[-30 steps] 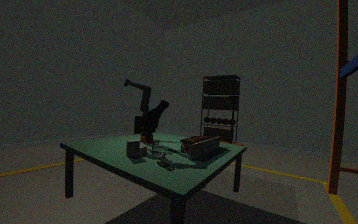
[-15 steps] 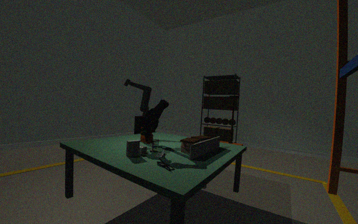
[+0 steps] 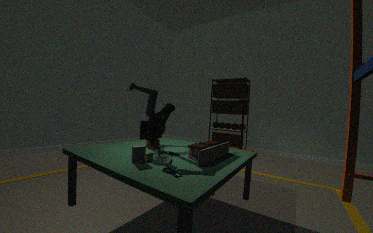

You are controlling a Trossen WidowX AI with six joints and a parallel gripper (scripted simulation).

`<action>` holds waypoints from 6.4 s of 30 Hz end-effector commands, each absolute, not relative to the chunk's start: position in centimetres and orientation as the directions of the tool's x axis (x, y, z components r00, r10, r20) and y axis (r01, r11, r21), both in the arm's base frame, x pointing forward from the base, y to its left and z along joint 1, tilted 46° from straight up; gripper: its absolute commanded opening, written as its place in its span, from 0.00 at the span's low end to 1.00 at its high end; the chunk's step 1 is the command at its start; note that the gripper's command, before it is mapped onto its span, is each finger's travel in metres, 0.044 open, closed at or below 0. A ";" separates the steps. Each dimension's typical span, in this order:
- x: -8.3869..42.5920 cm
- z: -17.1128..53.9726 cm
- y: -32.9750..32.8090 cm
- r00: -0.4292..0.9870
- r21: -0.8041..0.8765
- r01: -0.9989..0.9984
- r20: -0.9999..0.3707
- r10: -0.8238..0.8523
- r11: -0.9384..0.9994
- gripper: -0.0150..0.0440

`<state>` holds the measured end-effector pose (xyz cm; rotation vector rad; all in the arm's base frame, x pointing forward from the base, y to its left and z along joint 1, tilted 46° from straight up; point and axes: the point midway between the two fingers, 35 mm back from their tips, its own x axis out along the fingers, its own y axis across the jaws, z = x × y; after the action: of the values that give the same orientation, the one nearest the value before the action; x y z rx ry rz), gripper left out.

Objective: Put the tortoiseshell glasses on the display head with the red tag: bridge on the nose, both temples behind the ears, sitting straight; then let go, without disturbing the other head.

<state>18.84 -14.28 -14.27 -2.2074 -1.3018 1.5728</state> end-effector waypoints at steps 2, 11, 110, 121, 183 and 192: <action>18.2 -14.4 -14.2 0.076 -0.551 0.564 -0.707 0.703 -0.615 0.25; 17.5 -14.5 -14.3 0.076 -0.551 0.564 -0.708 0.703 -0.615 0.25; 21.6 3.2 -16.9 0.261 -0.254 0.627 -0.822 0.506 -0.736 0.25; 22.2 7.2 -15.1 0.334 -0.151 0.642 -0.827 0.452 -0.751 0.25; 17.1 20.4 0.3 0.722 0.379 0.637 -0.598 0.348 -0.671 0.25; 17.2 20.5 0.1 0.722 0.386 0.637 -0.602 0.341 -0.667 0.25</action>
<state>17.20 0.17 20.44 -3.4432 -1.0942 0.9754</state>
